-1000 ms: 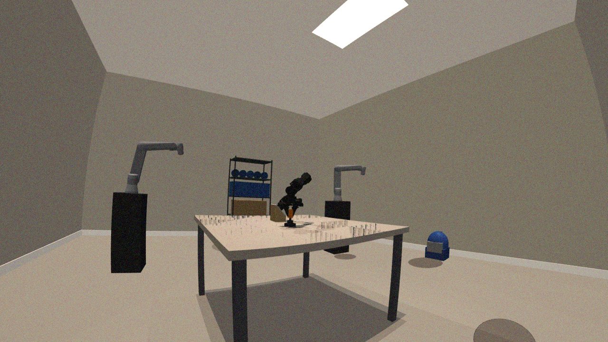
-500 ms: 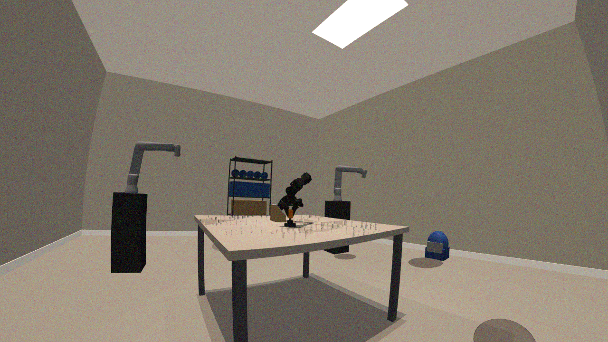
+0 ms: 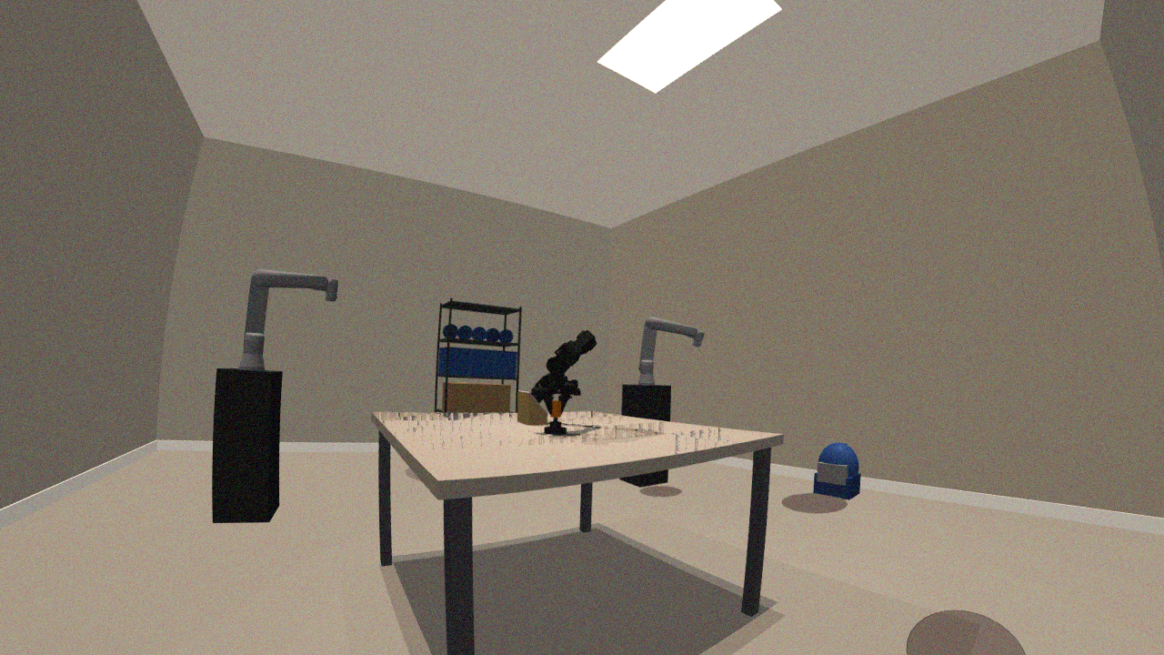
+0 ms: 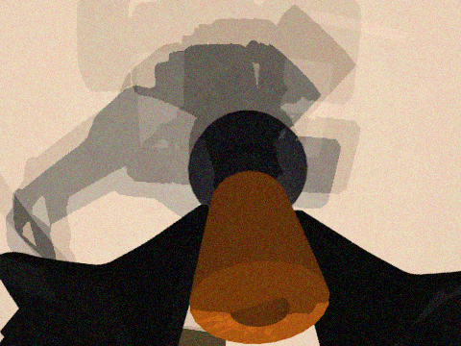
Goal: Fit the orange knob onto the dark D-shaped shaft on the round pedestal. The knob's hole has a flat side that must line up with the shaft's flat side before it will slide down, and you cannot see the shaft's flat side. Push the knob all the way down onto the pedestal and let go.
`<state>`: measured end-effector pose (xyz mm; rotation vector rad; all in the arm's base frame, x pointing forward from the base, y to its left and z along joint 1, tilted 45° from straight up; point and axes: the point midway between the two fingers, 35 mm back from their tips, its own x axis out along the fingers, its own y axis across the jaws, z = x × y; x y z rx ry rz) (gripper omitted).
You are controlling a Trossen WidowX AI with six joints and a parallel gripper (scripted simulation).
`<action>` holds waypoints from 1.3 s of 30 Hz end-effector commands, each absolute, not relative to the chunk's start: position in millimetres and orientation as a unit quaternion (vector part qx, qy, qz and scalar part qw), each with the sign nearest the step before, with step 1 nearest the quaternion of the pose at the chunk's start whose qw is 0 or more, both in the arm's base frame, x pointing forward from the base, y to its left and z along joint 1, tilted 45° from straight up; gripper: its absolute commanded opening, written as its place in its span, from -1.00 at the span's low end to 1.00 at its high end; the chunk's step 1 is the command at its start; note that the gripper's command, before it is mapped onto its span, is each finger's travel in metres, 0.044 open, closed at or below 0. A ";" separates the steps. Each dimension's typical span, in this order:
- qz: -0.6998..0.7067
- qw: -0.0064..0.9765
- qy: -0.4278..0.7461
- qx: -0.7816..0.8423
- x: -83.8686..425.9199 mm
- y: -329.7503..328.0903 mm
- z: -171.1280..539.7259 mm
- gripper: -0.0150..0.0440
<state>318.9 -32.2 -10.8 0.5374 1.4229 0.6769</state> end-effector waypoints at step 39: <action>0.365 0.696 0.596 0.166 318.8 -33.9 -10.6 -0.49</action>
